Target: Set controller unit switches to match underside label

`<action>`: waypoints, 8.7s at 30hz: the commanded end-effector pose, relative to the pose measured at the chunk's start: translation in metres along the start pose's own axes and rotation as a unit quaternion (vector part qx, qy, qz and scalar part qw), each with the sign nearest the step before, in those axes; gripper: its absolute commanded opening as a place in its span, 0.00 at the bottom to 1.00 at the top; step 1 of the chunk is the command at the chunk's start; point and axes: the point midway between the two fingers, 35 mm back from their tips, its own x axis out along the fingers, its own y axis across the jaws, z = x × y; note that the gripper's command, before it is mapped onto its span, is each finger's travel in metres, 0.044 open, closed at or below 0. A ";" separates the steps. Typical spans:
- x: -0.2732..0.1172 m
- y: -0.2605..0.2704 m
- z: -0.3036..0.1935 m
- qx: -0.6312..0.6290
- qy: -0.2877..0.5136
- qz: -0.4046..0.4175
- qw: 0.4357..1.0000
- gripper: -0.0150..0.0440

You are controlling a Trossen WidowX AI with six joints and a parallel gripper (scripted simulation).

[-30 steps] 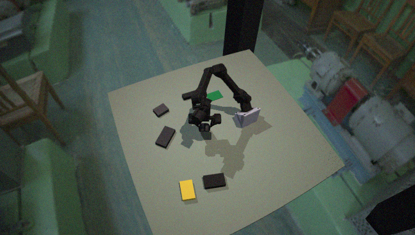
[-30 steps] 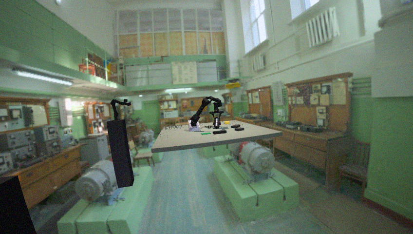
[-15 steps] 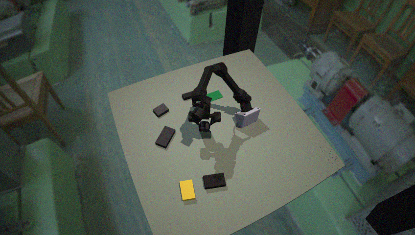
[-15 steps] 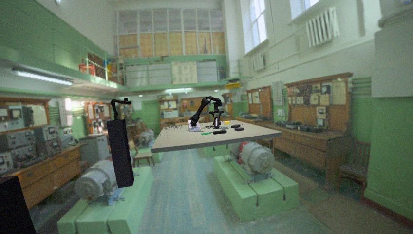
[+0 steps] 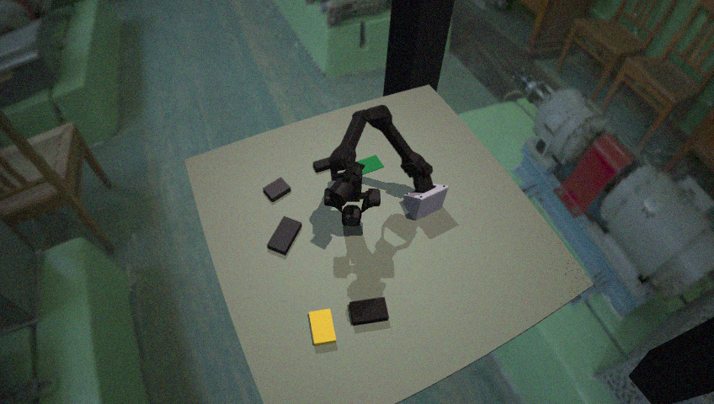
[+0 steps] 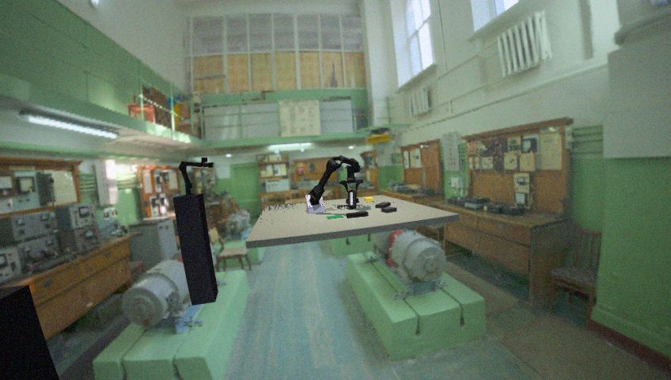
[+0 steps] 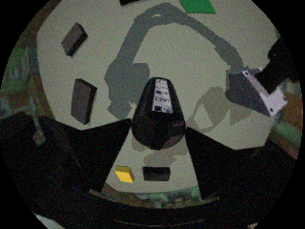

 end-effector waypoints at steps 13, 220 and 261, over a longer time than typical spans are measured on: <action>0.002 0.000 0.021 -0.005 -0.009 -0.001 1.000 0.82; 0.054 0.002 0.182 -0.006 -0.013 0.001 1.000 0.83; 0.080 0.003 0.197 -0.006 -0.014 0.002 1.000 0.82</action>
